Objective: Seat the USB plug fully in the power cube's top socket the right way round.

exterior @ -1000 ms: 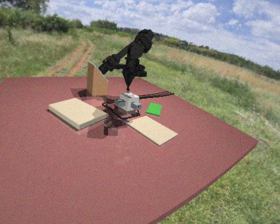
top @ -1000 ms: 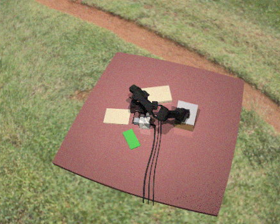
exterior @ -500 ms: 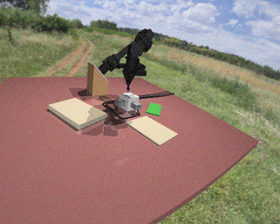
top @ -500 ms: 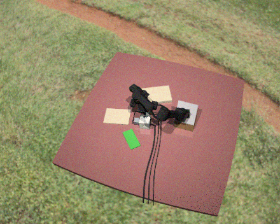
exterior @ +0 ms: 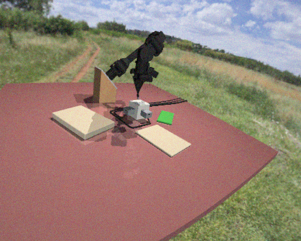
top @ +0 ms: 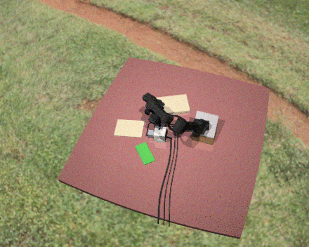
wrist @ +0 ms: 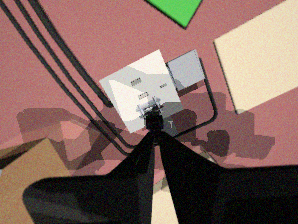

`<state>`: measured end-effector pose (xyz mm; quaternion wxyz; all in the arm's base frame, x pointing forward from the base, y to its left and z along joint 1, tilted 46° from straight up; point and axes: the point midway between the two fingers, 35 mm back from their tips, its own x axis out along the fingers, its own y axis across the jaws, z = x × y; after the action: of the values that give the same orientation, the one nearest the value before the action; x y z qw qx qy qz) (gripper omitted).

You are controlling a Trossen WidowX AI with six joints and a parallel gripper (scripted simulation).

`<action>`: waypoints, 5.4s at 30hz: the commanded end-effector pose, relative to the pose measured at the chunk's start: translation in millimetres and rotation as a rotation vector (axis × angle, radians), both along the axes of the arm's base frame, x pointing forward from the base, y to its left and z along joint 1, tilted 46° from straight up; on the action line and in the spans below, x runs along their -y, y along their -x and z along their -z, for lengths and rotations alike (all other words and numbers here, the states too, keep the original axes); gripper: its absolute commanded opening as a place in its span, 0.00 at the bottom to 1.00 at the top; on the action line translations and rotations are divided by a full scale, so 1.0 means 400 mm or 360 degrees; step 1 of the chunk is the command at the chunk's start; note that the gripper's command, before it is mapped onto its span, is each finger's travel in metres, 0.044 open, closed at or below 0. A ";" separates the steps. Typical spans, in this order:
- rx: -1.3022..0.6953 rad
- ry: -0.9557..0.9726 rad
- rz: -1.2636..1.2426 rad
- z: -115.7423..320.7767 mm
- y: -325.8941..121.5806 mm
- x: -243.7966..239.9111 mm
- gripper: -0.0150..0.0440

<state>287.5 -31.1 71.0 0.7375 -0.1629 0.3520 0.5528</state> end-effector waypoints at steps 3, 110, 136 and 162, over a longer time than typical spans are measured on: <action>-0.0200 -0.0039 0.0199 0.001 0.000 0.000 0.25; -0.3016 -0.0607 0.3013 0.001 0.000 0.000 0.25; -0.3039 -0.0614 0.2983 0.003 -0.001 -0.007 0.25; -0.3074 -0.0622 0.2960 0.005 -0.001 -0.015 0.25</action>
<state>287.8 -25.9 69.4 0.3094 0.6883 0.6202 -0.2141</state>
